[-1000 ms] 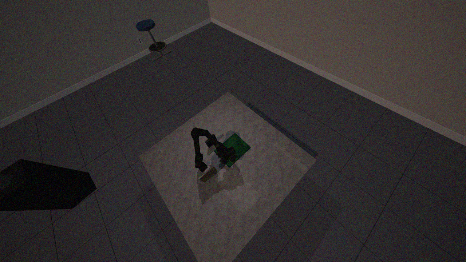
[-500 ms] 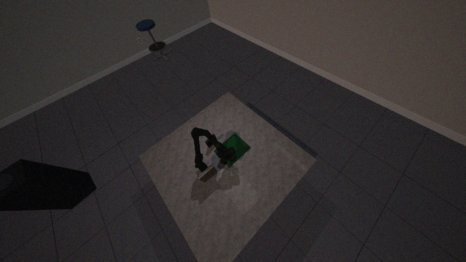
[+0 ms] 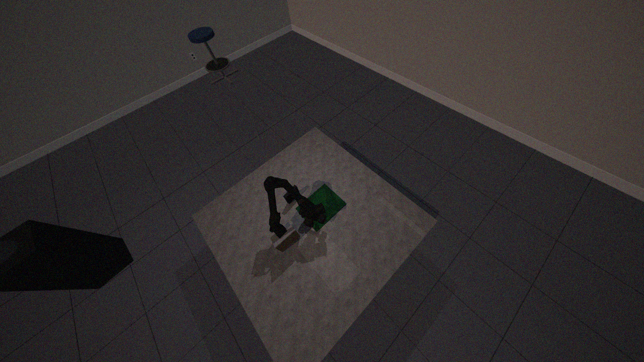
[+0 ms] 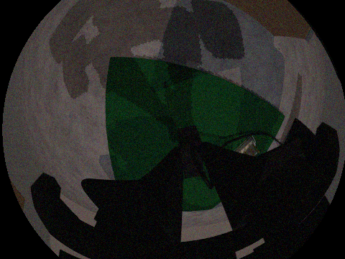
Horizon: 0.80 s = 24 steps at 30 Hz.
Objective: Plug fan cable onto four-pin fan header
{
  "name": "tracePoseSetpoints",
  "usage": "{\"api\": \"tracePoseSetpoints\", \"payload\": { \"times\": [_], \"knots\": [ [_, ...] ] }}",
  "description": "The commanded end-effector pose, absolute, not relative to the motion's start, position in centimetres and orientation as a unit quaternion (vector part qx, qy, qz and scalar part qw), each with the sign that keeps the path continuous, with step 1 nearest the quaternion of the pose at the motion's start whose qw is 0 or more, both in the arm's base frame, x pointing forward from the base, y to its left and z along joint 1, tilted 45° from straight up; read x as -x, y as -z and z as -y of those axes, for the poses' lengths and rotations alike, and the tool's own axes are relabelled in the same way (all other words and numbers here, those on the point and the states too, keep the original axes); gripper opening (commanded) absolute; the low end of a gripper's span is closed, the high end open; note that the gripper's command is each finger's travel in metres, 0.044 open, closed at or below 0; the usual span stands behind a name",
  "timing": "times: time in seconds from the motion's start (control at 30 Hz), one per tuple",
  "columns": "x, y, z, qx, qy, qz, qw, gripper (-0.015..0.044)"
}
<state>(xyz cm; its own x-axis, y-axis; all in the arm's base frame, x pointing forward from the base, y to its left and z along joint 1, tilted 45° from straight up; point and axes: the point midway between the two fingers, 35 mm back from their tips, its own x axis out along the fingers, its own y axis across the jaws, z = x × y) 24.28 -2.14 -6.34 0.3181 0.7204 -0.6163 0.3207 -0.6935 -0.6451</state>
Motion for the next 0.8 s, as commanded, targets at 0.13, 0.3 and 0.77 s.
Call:
{"api": "tracePoseSetpoints", "payload": {
  "times": [0.13, 0.3, 0.77],
  "knots": [
    [-24.5, 5.0, 4.1, 0.788, -0.480, 0.328, 0.202, 0.0000],
    [-24.4, 4.1, 5.1, 0.788, -0.481, 0.327, 0.202, 0.0000],
    [-23.8, 0.9, 8.0, 0.788, -0.480, 0.328, 0.204, 0.0000]
  ]
}}
